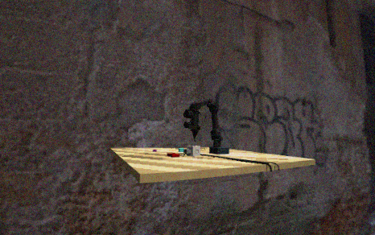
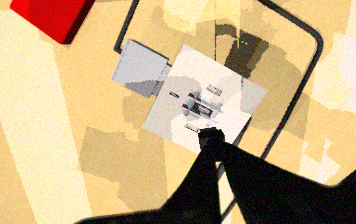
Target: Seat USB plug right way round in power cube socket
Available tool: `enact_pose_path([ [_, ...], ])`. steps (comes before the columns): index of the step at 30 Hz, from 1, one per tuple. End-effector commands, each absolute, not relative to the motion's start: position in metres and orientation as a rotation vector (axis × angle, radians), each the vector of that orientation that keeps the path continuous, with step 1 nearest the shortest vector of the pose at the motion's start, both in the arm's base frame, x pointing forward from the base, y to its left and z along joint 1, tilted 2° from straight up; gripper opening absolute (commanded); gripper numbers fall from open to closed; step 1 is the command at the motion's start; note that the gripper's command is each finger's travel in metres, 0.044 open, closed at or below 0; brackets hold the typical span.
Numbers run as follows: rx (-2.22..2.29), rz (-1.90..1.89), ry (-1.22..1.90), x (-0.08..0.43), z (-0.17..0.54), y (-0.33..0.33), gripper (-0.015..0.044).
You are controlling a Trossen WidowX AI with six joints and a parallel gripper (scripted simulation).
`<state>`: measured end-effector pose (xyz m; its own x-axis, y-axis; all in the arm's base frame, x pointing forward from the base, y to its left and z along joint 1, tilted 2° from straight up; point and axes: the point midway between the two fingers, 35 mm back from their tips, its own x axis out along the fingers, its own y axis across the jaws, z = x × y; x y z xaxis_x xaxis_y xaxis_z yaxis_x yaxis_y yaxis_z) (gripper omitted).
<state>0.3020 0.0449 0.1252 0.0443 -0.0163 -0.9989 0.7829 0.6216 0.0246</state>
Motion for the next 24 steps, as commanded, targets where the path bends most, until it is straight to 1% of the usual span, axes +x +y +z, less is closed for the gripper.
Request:
enact_pose_path([
  [1, 0.789, -0.780, 1.376, 0.3016, 0.1248, 0.0448, 0.0000],
  [18, 1.128, -1.102, 1.218, 0.3016, 0.1247, 0.0448, 0.0000],
  [24, 1.142, -1.115, 1.210, 0.3016, 0.1247, 0.0448, 0.0000],
])
